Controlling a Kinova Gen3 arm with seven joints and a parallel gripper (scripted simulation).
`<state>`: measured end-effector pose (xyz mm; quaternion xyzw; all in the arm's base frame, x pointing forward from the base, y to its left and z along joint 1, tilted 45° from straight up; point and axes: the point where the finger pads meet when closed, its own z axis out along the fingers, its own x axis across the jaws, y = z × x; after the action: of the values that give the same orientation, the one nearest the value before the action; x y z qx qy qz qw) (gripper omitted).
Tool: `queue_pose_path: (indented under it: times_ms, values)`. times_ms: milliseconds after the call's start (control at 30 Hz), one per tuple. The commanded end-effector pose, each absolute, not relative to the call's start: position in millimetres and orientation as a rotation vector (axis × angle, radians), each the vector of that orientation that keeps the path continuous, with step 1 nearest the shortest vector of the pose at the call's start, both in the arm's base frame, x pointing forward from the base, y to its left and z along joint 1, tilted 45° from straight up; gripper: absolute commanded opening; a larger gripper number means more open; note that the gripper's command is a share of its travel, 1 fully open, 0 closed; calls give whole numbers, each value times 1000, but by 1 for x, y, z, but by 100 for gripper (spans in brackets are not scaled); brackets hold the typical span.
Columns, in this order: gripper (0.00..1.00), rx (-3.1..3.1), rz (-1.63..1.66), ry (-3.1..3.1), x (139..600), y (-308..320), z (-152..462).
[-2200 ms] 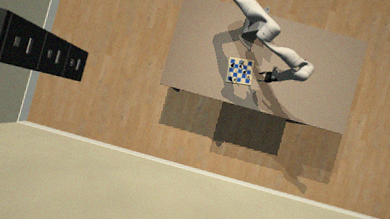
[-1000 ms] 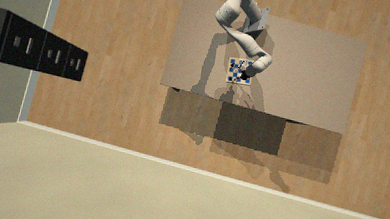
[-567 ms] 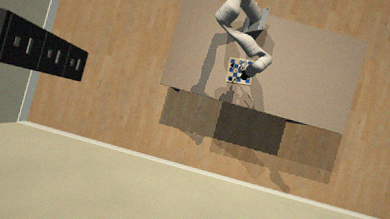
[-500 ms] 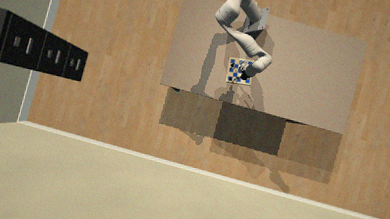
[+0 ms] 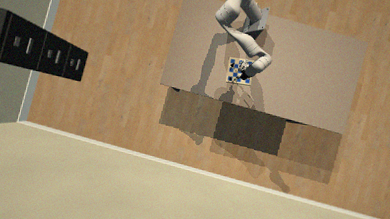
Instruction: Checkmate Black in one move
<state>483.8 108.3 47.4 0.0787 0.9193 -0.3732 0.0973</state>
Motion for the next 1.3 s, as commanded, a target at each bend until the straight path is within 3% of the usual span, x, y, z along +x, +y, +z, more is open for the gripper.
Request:
queue_pose_path:
  times_ms: [0,1267]
  values:
    - [100,251,-1099,2715,483,109,48]
    - [100,1168,-880,2256,459,98,32]
